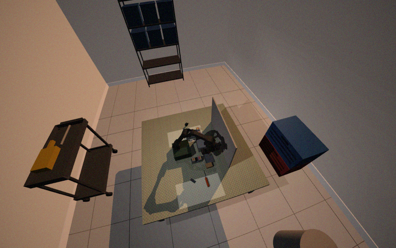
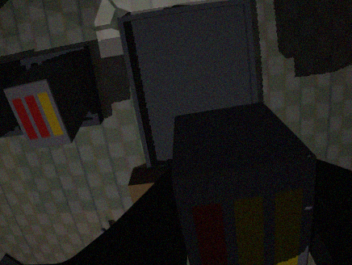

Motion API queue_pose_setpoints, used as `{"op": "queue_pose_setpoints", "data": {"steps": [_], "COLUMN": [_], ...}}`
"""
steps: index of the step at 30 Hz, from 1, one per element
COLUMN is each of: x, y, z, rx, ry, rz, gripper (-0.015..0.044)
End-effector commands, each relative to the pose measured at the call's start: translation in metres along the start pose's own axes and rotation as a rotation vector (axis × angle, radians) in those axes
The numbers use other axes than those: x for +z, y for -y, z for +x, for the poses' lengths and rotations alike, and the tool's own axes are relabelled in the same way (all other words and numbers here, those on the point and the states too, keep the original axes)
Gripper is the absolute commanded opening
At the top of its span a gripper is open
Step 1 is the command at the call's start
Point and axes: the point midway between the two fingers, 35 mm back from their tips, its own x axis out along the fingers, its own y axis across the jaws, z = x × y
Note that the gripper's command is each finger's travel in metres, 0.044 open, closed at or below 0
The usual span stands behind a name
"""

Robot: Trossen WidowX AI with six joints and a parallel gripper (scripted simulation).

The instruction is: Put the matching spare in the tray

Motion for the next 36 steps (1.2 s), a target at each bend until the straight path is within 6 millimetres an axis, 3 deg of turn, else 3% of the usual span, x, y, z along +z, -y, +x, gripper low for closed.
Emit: {"op": "queue_pose_setpoints", "data": {"steps": [1, 36], "x": [0.0, 0.0], "y": [0.0, 0.001], "z": [0.004, 0.039], "rx": [0.002, 0.002], "ry": [-0.003, -0.003], "rz": [0.0, 0.0], "gripper": [0.0, 0.0]}}
